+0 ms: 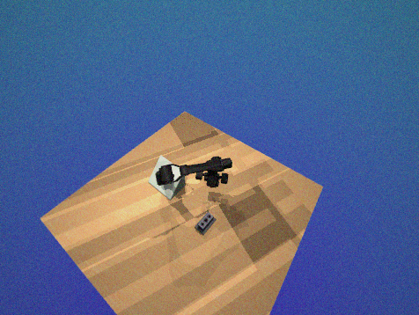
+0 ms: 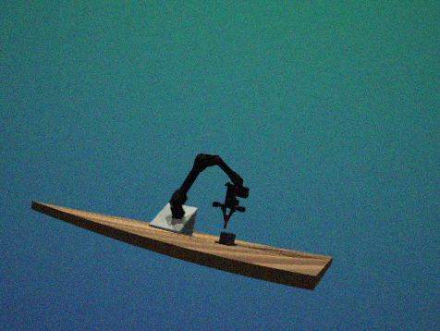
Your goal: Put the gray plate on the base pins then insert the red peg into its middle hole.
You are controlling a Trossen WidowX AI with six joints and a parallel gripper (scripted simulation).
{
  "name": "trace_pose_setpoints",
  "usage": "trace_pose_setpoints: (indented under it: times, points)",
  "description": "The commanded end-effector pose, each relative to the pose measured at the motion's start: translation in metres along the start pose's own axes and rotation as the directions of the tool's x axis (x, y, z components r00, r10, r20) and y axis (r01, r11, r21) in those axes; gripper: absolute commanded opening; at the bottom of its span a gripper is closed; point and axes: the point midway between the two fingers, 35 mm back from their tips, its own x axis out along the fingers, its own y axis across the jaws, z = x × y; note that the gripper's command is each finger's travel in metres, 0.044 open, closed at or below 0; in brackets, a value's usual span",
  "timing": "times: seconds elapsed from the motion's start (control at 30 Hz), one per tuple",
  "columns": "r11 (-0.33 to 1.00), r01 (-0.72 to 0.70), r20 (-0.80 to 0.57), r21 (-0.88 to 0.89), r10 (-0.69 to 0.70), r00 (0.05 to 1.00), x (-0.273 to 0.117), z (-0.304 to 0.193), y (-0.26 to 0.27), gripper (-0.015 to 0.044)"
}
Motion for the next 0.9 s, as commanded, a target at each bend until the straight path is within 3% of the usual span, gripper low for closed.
trace_pose_setpoints:
  times: [0.0,0.87]
  points:
    - [1.0,0.007,0.0,-0.005,-0.007,1.0,0.002,0.004,0.0,0.0]
    - [1.0,-0.009,-0.02,-0.007,0.009,1.0,-0.003,0.074,0.017,0.0]
